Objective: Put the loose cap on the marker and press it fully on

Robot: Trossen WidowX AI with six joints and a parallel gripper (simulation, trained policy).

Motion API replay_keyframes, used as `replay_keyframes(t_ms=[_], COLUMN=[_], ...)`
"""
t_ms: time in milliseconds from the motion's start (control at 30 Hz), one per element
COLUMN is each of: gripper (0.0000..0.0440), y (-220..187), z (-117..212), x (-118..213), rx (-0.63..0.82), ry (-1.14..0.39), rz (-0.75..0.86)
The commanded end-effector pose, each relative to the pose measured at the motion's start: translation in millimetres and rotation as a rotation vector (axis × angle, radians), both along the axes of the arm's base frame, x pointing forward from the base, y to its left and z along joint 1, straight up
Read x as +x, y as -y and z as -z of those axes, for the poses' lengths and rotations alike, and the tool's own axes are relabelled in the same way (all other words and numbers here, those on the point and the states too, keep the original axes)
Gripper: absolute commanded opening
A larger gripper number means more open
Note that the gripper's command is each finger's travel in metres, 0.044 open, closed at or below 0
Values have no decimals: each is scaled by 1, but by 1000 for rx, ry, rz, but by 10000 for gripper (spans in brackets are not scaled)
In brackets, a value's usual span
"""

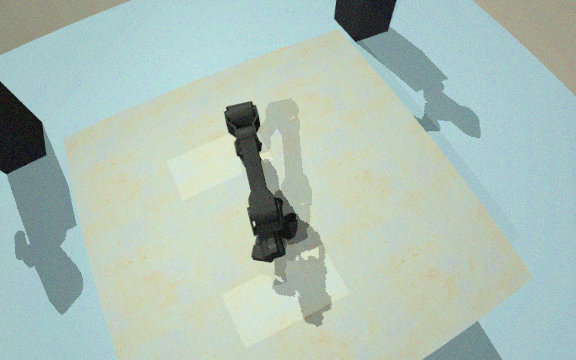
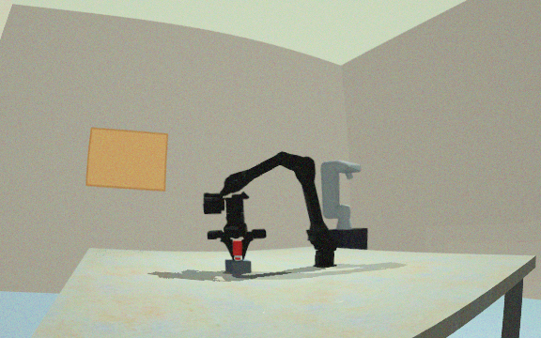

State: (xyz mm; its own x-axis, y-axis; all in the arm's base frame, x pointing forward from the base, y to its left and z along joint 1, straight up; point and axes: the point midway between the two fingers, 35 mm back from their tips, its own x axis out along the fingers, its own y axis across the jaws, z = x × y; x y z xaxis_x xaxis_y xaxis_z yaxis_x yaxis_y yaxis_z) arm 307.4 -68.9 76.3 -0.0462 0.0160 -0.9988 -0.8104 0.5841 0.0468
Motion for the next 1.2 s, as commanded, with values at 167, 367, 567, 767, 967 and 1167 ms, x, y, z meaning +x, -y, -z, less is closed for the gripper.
replay_keyframes(t_ms=[167, 367, 567, 767, 967, 1167], gripper=[159, 218, 376, 440, 440, 440], y=[1, 5, 9, 11, 14, 15], z=[19, 15, 7, -5, -30, -52], x=[-5, -5, -4, -2, 2, 0], rx=[1, -12, -21, -26, -29, -23], ry=[-46, -35, -23, -5, 20, 17], rz=[-7, -39, -73, -99, -122, -149])
